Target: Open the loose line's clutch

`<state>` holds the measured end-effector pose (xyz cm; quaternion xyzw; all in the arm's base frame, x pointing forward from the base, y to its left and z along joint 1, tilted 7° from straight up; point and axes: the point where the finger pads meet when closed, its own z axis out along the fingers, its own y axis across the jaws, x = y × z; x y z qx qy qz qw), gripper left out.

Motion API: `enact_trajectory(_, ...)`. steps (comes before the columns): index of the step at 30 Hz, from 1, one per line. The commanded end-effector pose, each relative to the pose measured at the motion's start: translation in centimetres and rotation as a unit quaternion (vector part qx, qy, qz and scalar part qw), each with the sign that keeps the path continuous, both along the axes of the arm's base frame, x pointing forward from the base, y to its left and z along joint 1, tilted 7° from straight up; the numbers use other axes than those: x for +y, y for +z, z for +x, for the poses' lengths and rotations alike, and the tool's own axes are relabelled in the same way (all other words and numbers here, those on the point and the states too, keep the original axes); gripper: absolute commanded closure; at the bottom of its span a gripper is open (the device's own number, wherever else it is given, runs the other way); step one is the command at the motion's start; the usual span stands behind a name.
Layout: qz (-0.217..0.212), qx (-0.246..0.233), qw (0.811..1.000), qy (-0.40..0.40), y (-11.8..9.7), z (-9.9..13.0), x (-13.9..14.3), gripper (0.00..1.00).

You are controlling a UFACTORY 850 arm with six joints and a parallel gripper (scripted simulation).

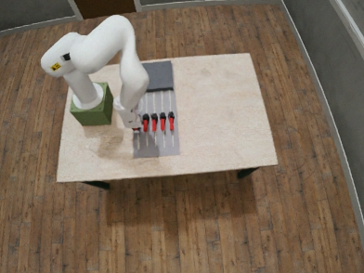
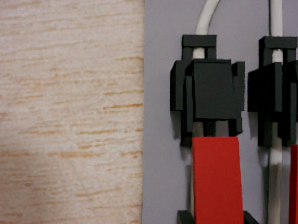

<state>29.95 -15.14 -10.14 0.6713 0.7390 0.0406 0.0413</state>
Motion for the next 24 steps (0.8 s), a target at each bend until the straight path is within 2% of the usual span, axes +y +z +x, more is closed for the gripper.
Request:
enact_trajectory(1, 0.000, 0.000, 1.000, 0.000, 0.7, -0.1, 0.3, 1.00)
enact_trajectory(24, 0.000, 0.000, 1.000, 0.000, 2.5, -0.4, 1.7, 1.00)
